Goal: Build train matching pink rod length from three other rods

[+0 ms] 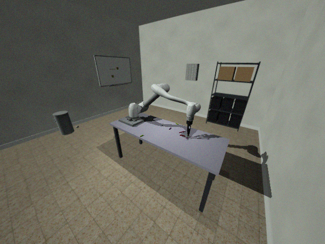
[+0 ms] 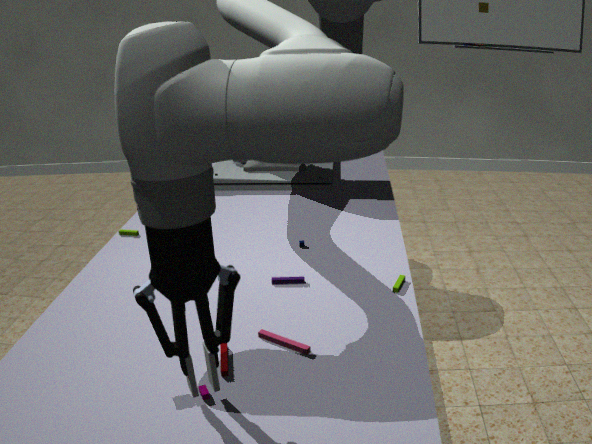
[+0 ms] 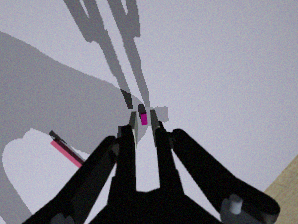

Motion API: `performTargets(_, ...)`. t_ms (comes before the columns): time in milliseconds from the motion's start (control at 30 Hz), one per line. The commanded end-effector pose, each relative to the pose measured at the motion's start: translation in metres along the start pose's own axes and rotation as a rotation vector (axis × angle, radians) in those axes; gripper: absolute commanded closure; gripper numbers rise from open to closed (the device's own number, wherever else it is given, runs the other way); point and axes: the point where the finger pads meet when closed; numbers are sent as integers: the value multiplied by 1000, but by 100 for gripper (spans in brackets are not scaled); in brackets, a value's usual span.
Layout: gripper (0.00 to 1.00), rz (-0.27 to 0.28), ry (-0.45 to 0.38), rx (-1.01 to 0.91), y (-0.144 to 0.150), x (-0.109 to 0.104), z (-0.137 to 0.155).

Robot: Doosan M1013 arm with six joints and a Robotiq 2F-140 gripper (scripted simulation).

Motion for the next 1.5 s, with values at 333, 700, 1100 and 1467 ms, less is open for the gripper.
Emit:
performTargets(333, 77, 0, 0, 0, 0, 0, 0)
performTargets(700, 77, 0, 0, 0, 0, 0, 0)
performTargets(1100, 77, 0, 0, 0, 0, 8, 0)
performTargets(1467, 77, 0, 0, 0, 0, 16, 0)
Point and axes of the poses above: the point where the finger pads meet when closed, its own x axis out along the fingers, its own y axis across the jaws, z = x × y, and after that the axes turned 15 degrees about x, right-handed
